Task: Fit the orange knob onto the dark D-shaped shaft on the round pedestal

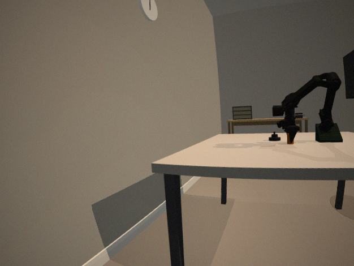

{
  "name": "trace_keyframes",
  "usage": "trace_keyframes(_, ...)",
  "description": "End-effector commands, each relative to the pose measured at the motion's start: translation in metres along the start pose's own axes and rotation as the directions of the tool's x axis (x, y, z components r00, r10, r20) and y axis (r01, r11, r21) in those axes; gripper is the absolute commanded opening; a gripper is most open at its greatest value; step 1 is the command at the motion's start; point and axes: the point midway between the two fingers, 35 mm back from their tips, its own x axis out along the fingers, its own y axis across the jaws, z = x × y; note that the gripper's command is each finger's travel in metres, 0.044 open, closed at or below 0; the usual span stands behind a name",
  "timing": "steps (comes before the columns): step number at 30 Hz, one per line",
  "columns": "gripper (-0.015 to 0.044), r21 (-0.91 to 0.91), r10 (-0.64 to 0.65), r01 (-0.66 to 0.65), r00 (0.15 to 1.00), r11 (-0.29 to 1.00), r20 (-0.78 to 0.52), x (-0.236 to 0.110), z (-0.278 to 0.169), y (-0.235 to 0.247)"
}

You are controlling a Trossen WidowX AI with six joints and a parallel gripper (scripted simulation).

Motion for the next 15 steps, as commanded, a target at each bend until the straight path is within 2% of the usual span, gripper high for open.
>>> trace_keyframes(1,0.0,-0.002,-0.007,0.007,1.0,1.0,0.008,-0.016,0.006,-0.002)
trace_keyframes(15,0.0,0.0,-0.016,0.016,1.0,1.0,0.006,-0.094,0.009,-0.005)
